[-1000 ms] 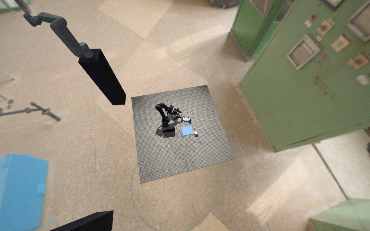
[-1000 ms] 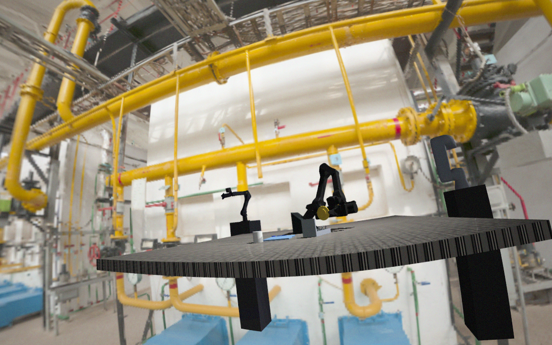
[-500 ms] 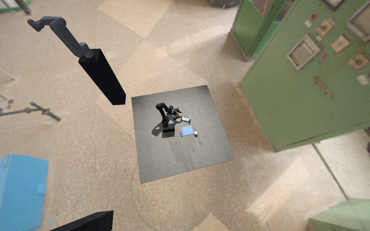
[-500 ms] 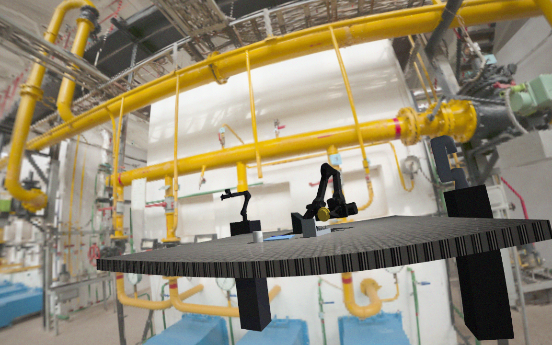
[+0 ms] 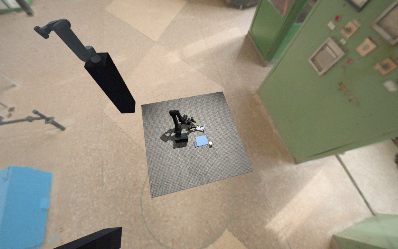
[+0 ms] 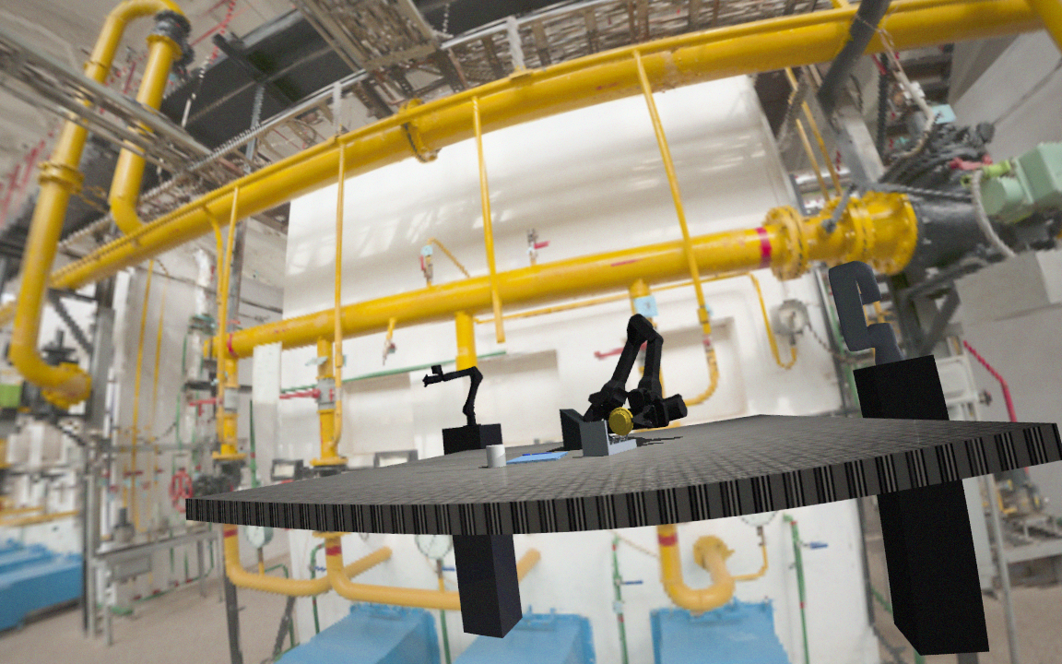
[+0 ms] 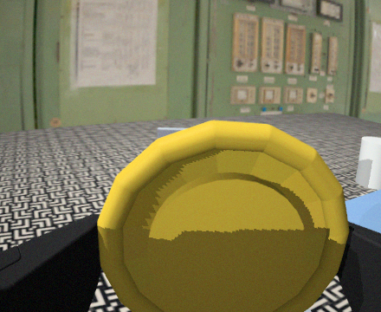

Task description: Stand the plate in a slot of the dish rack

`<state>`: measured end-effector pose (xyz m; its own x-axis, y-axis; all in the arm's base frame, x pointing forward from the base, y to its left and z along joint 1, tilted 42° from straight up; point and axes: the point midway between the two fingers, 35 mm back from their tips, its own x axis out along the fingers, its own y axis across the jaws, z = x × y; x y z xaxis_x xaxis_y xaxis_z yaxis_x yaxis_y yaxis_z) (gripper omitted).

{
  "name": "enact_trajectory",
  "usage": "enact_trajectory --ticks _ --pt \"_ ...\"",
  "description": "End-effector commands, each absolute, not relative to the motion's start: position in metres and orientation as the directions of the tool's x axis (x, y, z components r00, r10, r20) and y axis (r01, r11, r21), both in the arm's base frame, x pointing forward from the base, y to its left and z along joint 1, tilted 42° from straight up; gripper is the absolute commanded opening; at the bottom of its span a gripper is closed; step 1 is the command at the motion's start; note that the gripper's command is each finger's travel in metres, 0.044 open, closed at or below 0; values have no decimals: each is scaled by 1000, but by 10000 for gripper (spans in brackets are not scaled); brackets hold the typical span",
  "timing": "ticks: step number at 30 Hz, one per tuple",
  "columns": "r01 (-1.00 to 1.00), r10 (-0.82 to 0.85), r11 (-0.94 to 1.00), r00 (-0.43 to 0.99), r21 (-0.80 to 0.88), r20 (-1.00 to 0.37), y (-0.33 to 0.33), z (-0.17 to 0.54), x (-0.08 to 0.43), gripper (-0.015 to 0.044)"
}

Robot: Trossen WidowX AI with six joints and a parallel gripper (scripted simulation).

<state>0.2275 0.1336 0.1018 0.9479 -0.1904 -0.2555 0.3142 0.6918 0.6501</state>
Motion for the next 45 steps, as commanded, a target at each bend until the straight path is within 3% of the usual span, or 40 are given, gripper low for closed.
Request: enact_trajectory --ticks 1,33,45 --pt "318 -193 695 947 645 -258 131 97 232 0" --pt "313 -185 694 948 649 -260 134 80 241 0" --pt "312 -185 690 948 653 -258 135 81 241 315"
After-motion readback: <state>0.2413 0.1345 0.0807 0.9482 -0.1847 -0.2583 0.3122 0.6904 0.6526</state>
